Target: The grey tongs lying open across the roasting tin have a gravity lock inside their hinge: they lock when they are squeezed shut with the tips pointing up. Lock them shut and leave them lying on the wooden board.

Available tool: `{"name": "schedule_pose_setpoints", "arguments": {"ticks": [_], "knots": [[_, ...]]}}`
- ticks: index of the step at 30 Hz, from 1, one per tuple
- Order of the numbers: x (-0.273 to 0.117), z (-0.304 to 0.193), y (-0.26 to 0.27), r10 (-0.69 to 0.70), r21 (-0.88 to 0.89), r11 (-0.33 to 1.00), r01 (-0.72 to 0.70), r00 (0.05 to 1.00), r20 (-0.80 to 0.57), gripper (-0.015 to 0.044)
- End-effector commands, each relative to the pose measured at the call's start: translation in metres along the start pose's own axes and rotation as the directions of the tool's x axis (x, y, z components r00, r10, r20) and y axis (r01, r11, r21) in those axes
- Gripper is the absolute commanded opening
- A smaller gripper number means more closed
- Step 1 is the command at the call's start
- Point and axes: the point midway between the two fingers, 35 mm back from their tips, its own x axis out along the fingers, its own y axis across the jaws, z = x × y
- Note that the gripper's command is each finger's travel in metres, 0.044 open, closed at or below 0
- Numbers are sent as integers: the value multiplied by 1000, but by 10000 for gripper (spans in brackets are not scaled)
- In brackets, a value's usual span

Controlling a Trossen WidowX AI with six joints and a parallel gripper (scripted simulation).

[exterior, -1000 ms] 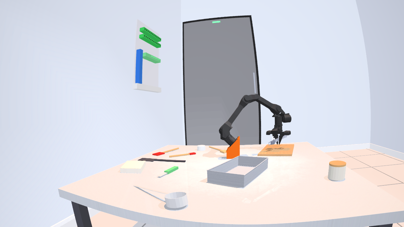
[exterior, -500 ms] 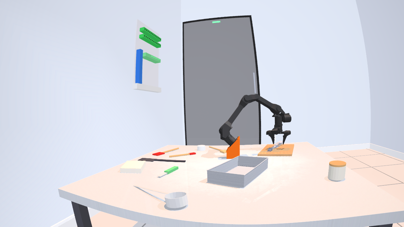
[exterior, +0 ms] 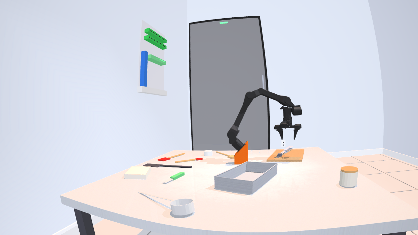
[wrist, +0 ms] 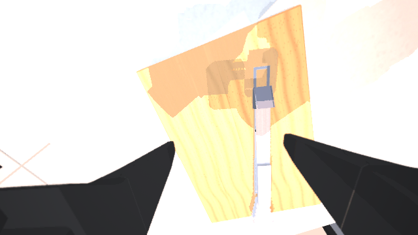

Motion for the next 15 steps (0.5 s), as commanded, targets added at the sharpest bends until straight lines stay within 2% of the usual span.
{"name": "schedule_pose_setpoints", "arguments": {"ticks": [1,10,15], "knots": [[-28,56,5,-16,1,1000,16,1000,19,440],[-34,64,6,-17,2,1000,17,1000,20,440],[-66,60,6,-12,8,1000,12,1000,8,440]]}}
